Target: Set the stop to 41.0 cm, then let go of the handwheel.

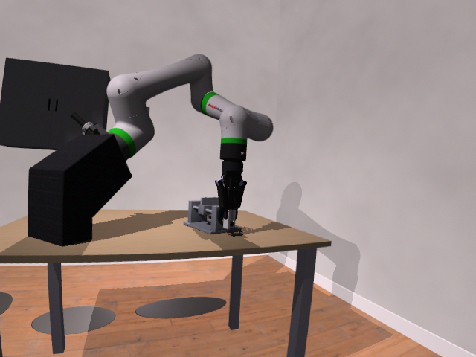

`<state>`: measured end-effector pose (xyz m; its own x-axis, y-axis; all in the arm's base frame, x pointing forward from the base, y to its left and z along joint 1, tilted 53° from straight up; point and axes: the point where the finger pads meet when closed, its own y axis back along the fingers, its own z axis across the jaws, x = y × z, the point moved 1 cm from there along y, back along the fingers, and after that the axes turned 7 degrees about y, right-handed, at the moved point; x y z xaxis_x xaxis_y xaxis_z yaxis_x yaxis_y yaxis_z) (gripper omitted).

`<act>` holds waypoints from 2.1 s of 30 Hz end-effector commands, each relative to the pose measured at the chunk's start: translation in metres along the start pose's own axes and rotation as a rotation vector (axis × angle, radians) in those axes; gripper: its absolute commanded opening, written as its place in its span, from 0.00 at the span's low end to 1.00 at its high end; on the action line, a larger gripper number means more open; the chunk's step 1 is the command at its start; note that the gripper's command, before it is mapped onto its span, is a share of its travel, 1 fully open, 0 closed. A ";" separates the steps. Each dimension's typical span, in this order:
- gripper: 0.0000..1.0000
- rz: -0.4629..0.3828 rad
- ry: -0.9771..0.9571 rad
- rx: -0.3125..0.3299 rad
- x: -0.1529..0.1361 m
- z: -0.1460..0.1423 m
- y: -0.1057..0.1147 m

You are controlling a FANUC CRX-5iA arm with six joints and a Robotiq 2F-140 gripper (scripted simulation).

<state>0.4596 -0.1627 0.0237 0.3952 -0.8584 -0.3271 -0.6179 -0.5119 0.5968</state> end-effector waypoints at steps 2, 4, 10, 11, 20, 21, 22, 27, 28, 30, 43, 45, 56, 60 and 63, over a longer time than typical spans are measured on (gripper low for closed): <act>0.04 0.000 0.000 0.000 -0.001 0.008 0.007; 0.04 0.000 0.000 0.000 -0.001 0.010 0.011; 0.04 0.000 0.000 0.000 -0.001 0.013 0.018; 0.04 0.000 0.000 0.000 -0.001 0.014 0.020; 0.04 0.000 0.000 0.000 -0.001 0.010 0.044; 0.04 0.000 0.000 0.000 -0.001 0.009 0.047; 0.04 0.000 0.000 0.000 -0.001 0.007 0.049; 0.04 0.000 0.000 0.000 0.000 0.001 0.055; 0.04 0.000 0.000 0.000 0.000 -0.001 0.057; 0.04 0.000 0.000 0.000 0.001 -0.006 0.059; 0.04 0.000 0.000 0.000 0.004 -0.030 0.060; 0.04 0.000 0.000 0.000 0.004 -0.034 0.058; 0.04 0.000 0.000 0.000 0.006 -0.047 0.046; 0.04 0.000 0.000 0.000 0.006 -0.049 0.044; 0.04 0.000 0.000 0.000 0.006 -0.050 0.040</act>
<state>0.4683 -0.1884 0.0834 0.3956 -0.8584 -0.3265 -0.6185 -0.5118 0.5963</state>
